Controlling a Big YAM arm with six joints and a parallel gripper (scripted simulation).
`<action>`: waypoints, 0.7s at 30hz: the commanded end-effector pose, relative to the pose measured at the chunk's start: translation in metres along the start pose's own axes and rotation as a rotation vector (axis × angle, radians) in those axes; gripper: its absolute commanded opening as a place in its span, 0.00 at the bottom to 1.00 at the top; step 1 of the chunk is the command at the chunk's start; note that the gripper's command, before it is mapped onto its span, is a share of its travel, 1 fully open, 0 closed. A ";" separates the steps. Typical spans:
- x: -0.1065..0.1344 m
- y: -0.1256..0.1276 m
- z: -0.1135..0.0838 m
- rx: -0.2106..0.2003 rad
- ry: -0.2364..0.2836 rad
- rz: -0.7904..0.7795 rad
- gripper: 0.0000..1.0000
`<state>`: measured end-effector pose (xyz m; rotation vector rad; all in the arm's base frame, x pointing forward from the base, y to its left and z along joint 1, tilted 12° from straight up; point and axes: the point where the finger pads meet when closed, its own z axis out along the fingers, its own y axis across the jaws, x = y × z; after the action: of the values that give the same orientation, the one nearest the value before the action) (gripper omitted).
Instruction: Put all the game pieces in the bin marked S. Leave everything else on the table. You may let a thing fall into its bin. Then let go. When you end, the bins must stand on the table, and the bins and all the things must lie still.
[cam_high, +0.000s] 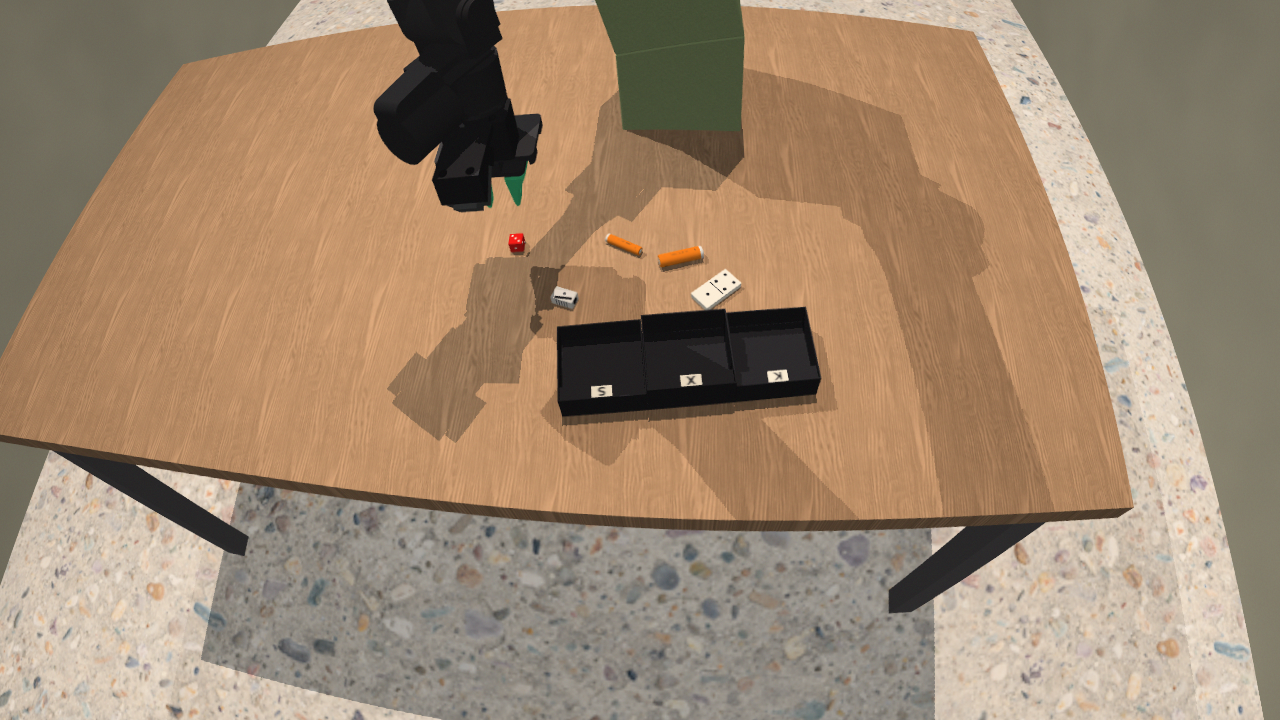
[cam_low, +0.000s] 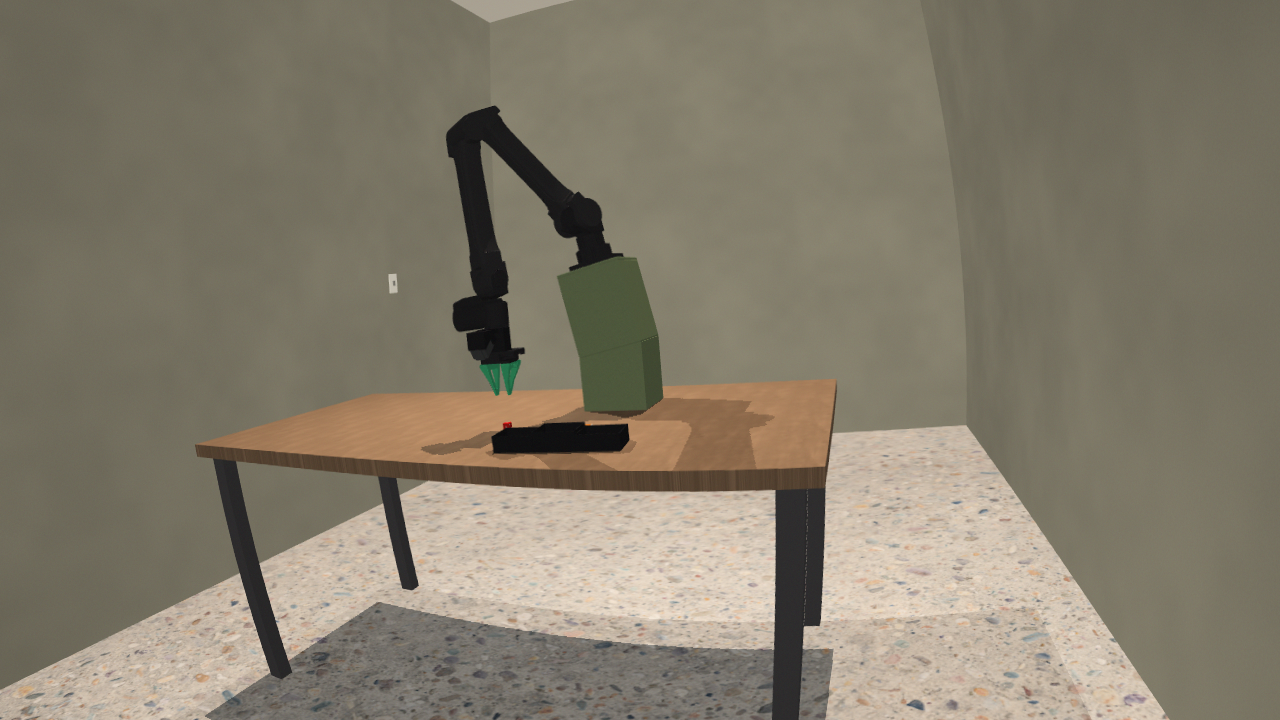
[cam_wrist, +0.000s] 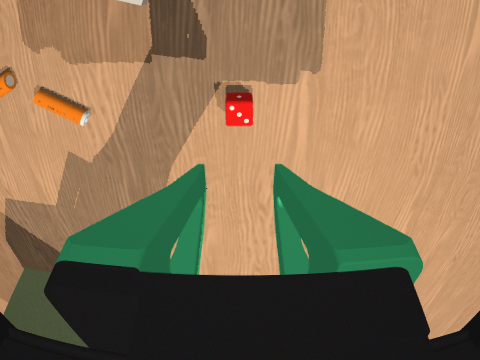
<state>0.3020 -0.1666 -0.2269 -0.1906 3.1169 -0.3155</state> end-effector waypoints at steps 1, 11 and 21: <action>-0.005 -0.002 -0.003 0.005 -0.014 -0.010 0.30; 0.001 0.007 0.002 -0.002 -0.007 -0.032 0.30; 0.004 0.009 0.002 -0.004 -0.004 -0.030 0.30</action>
<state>0.3013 -0.1663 -0.2270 -0.1988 3.1101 -0.3201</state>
